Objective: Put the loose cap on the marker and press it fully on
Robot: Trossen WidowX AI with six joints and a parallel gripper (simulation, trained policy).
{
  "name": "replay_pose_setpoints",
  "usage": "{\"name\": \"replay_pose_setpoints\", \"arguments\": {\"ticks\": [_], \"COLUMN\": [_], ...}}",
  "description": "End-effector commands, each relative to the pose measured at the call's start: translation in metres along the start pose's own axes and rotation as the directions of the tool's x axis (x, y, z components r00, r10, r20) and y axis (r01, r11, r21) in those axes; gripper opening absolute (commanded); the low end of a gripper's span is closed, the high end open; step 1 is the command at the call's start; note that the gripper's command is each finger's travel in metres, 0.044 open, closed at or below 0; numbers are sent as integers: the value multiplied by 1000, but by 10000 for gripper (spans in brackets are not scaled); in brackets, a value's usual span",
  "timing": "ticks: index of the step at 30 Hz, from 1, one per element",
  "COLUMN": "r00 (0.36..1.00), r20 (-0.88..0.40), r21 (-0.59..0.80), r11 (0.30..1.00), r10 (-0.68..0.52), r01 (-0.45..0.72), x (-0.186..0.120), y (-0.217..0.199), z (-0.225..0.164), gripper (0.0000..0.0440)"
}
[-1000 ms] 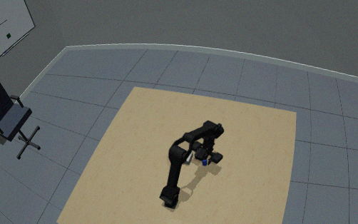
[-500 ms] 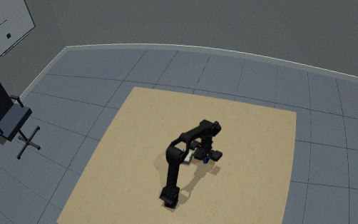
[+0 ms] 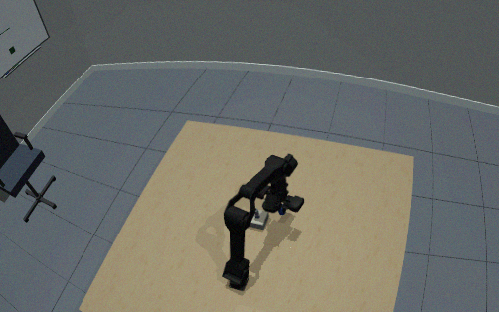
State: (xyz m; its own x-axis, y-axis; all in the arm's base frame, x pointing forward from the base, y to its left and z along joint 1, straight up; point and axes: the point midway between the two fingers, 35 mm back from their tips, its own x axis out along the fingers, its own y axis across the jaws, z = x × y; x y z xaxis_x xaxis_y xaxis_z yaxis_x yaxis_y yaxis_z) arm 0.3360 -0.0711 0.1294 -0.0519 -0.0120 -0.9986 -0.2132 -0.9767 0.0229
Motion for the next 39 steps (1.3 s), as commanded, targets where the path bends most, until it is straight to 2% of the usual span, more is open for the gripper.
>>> {"name": "replay_pose_setpoints", "arguments": {"ticks": [1, 22, 39], "r00": [1000, 1000, 999], "r20": [-17, 10, 45], "r21": [-18, -132, -159], "r11": [1000, 991, 987], "r10": [-7, -19, -7], "r01": [6, 20, 14], "x": [-13, -45, -28], "y": [-15, -88, -92], "z": [3, 41, 47], "gripper": [70, 34, 13]}}
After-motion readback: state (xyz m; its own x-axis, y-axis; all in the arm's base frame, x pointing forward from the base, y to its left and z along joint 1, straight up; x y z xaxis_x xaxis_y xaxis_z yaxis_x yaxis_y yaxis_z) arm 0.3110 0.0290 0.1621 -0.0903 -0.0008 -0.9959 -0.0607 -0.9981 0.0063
